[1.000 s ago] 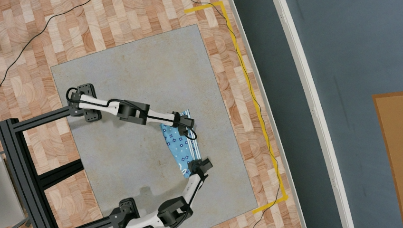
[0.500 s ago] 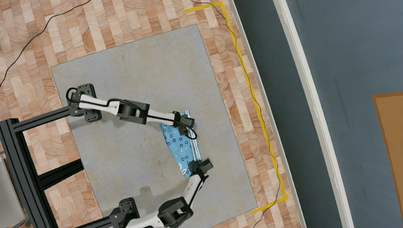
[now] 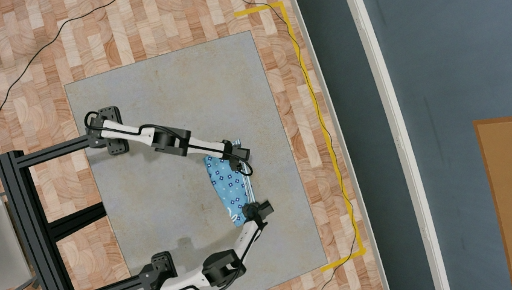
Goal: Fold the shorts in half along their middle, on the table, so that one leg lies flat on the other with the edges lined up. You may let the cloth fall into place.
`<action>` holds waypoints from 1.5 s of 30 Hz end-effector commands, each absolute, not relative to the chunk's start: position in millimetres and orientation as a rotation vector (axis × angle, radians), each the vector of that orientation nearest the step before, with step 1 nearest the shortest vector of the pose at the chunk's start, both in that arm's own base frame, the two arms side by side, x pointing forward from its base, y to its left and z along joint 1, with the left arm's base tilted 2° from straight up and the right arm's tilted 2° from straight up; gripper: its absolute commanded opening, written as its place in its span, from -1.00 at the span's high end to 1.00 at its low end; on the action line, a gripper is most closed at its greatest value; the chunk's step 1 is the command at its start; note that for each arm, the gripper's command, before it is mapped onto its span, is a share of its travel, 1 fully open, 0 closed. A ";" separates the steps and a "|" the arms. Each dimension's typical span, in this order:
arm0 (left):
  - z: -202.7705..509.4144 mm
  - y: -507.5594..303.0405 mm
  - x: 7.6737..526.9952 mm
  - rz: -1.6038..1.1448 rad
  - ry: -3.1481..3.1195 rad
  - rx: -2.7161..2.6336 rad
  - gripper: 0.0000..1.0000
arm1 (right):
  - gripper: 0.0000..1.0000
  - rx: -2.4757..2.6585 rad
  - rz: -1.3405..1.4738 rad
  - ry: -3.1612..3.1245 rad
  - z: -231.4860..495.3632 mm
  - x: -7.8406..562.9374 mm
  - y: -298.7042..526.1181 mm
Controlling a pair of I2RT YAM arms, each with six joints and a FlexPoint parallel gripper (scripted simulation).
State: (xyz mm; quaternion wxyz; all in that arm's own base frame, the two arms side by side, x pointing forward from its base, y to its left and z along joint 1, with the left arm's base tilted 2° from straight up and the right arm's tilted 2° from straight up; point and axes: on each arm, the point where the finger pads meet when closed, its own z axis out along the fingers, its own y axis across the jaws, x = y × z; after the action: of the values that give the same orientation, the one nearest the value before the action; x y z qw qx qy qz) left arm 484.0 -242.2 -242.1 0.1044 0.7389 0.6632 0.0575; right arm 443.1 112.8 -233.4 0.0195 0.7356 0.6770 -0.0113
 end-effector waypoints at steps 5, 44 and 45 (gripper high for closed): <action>-229.5 -245.5 505.1 0.180 1.936 2.159 0.69 | 0.69 2.279 -0.046 2.111 -231.8 455.8 112.3; -223.0 -249.2 523.9 0.185 1.918 2.152 0.49 | 0.69 2.283 -0.042 2.118 -232.5 489.5 118.0; -223.0 -249.2 523.9 0.185 1.918 2.152 0.49 | 0.69 2.283 -0.042 2.118 -232.5 489.5 118.0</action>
State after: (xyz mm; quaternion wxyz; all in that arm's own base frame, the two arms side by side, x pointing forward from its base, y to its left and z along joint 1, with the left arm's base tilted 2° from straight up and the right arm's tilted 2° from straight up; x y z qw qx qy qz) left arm 511.7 -240.8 -236.0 0.1070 0.7391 0.6625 0.0590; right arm 486.7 119.0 -234.8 0.0193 0.7350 0.6777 -0.0107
